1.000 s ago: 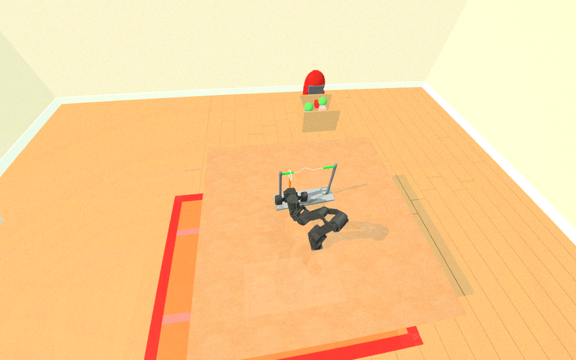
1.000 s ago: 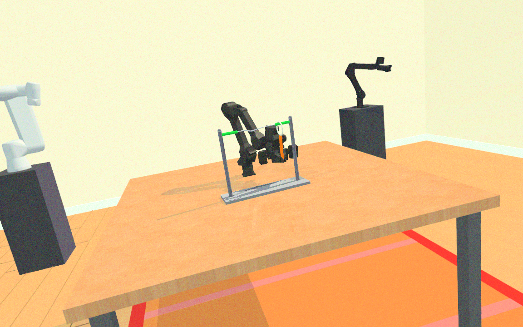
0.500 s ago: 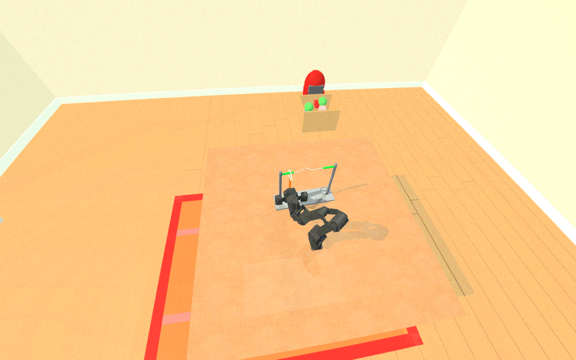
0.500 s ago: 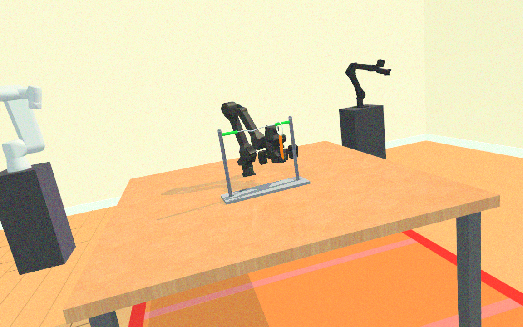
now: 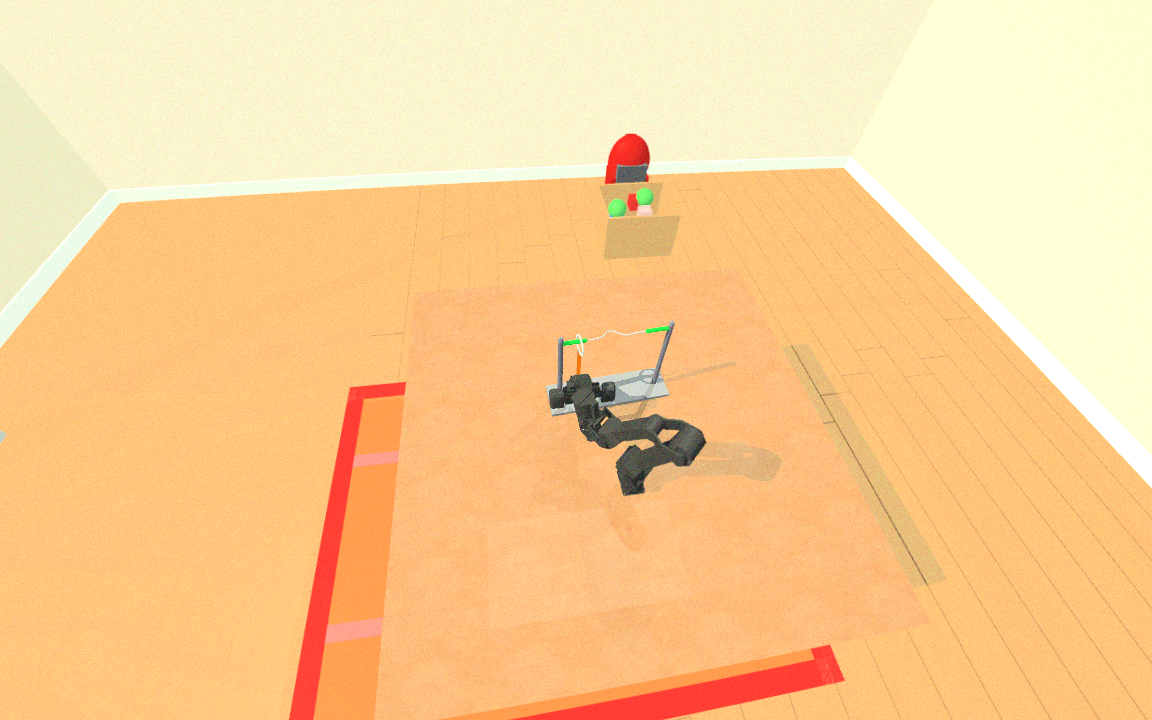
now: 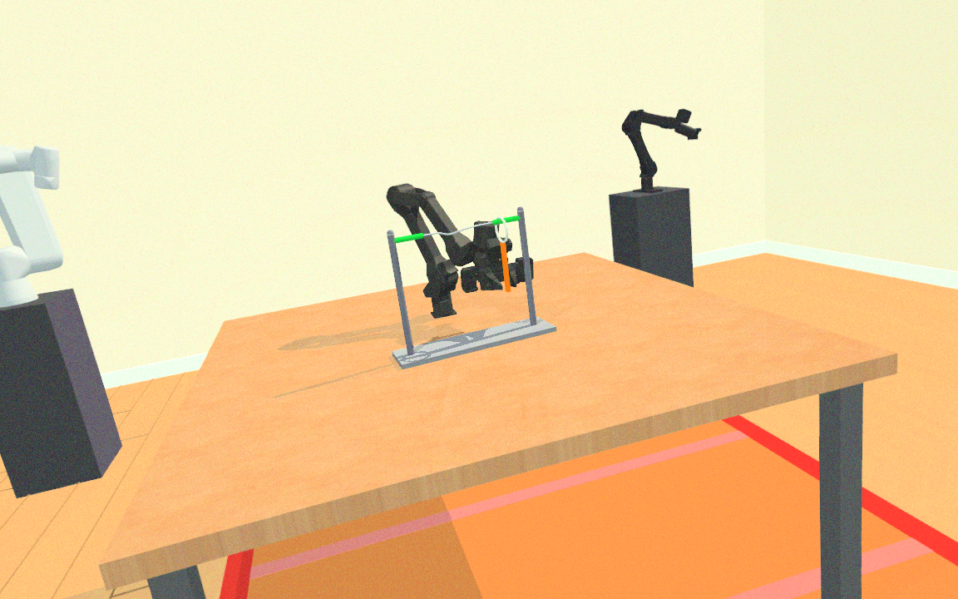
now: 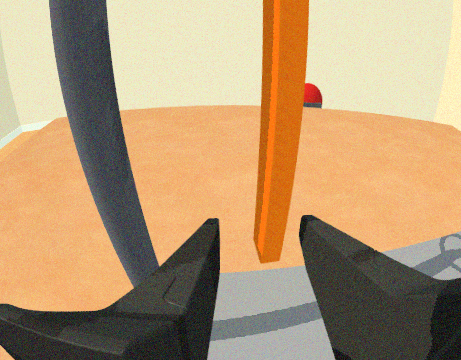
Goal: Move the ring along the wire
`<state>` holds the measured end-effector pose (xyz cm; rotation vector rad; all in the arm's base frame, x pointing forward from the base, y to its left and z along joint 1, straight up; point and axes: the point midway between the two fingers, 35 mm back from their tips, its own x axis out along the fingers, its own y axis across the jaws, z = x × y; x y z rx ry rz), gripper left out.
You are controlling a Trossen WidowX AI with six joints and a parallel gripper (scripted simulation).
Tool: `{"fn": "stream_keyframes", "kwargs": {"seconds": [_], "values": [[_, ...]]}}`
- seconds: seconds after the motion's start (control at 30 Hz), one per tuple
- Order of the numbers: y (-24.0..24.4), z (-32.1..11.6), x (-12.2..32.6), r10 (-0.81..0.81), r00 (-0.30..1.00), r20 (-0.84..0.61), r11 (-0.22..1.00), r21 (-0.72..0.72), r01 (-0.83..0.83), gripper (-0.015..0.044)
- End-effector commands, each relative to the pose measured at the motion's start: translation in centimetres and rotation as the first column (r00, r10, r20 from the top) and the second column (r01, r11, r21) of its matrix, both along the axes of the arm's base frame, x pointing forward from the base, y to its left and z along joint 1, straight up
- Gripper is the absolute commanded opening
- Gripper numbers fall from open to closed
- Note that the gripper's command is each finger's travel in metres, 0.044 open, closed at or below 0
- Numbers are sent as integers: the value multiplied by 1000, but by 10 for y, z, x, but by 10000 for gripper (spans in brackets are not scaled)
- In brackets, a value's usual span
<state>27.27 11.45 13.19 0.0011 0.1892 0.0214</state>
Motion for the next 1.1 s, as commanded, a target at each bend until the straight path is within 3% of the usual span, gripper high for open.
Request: {"fn": "stream_keyframes", "kwargs": {"seconds": [0.0,0.43,1.07], "values": [[-1,1,-10,-3,1000,-2,1000,3,3,160],[-4,4,-35,-4,1000,-1,1000,4,4,160],[-4,4,-35,-4,1000,-1,1000,4,4,160]]}}
